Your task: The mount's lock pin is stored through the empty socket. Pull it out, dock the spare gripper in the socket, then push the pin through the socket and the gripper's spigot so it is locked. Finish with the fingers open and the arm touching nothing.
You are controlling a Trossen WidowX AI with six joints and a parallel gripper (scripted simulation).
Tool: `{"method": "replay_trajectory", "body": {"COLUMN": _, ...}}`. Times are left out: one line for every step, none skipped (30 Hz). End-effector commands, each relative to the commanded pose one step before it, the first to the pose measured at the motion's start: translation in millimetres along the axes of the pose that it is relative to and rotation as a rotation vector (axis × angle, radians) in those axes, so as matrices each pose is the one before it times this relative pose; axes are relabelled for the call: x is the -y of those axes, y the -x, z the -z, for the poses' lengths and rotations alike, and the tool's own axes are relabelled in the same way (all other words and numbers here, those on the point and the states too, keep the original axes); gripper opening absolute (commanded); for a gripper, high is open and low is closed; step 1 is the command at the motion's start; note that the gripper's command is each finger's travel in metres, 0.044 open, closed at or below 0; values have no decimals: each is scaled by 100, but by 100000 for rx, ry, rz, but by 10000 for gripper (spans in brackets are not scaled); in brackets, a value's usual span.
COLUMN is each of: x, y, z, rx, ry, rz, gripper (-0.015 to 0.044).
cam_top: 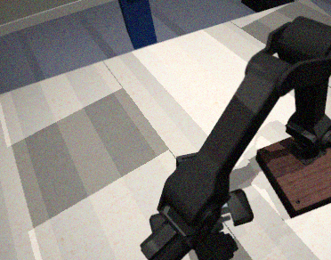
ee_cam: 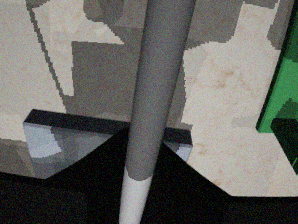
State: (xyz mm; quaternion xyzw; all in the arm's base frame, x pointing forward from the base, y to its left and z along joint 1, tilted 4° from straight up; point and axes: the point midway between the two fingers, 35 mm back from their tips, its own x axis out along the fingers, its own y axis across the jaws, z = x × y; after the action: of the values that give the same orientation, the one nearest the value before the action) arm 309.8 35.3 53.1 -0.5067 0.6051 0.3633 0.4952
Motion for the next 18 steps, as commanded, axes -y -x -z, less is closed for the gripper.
{"method": "replay_trajectory", "body": {"x": 58, "y": -3, "z": 278, "rx": 529, "ry": 95, "rz": 99, "gripper": 0}}
{"method": "replay_trajectory", "body": {"x": 5, "y": -19, "z": 58, "rx": 1, "ry": 6, "rz": -32, "gripper": 0}}
{"method": "replay_trajectory", "body": {"x": -5, "y": -21, "z": 51, "rx": -2, "ry": 4, "rz": -10, "gripper": 0}}
{"method": "replay_trajectory", "body": {"x": -8, "y": -37, "z": 89, "rx": -4, "ry": 8, "rz": -17, "gripper": 0}}
{"method": "replay_trajectory", "body": {"x": -9, "y": -37, "z": 90, "rx": -4, "ry": 8, "rz": -17, "gripper": 0}}
{"method": "replay_trajectory", "body": {"x": -6, "y": -25, "z": 61, "rx": -3, "ry": 5, "rz": -12, "gripper": 0}}
{"method": "replay_trajectory", "body": {"x": -6, "y": -14, "z": 59, "rx": 0, "ry": 5, "rz": -9, "gripper": 0}}
{"method": "replay_trajectory", "body": {"x": -10, "y": -23, "z": 95, "rx": 0, "ry": 8, "rz": -15, "gripper": 0}}
{"method": "replay_trajectory", "body": {"x": -10, "y": -21, "z": 87, "rx": 0, "ry": 7, "rz": -14, "gripper": 0}}
{"method": "replay_trajectory", "body": {"x": -7, "y": -14, "z": 57, "rx": 0, "ry": 5, "rz": -9, "gripper": 0}}
{"method": "replay_trajectory", "body": {"x": 7, "y": -8, "z": 56, "rx": 2, "ry": 9, "rz": -23, "gripper": 0}}
{"method": "replay_trajectory", "body": {"x": 12, "y": -14, "z": 95, "rx": 3, "ry": 15, "rz": -39, "gripper": 0}}
{"method": "replay_trajectory", "body": {"x": 12, "y": -14, "z": 94, "rx": 3, "ry": 14, "rz": -39, "gripper": 0}}
{"method": "replay_trajectory", "body": {"x": 8, "y": -10, "z": 63, "rx": 2, "ry": 10, "rz": -26, "gripper": 0}}
{"method": "replay_trajectory", "body": {"x": 2, "y": -16, "z": 55, "rx": 1, "ry": 4, "rz": -23, "gripper": 0}}
{"method": "replay_trajectory", "body": {"x": 3, "y": -27, "z": 92, "rx": 1, "ry": 7, "rz": -38, "gripper": 0}}
{"method": "replay_trajectory", "body": {"x": 3, "y": -25, "z": 88, "rx": 1, "ry": 7, "rz": -36, "gripper": 0}}
{"method": "replay_trajectory", "body": {"x": 2, "y": -17, "z": 58, "rx": 1, "ry": 5, "rz": -24, "gripper": 0}}
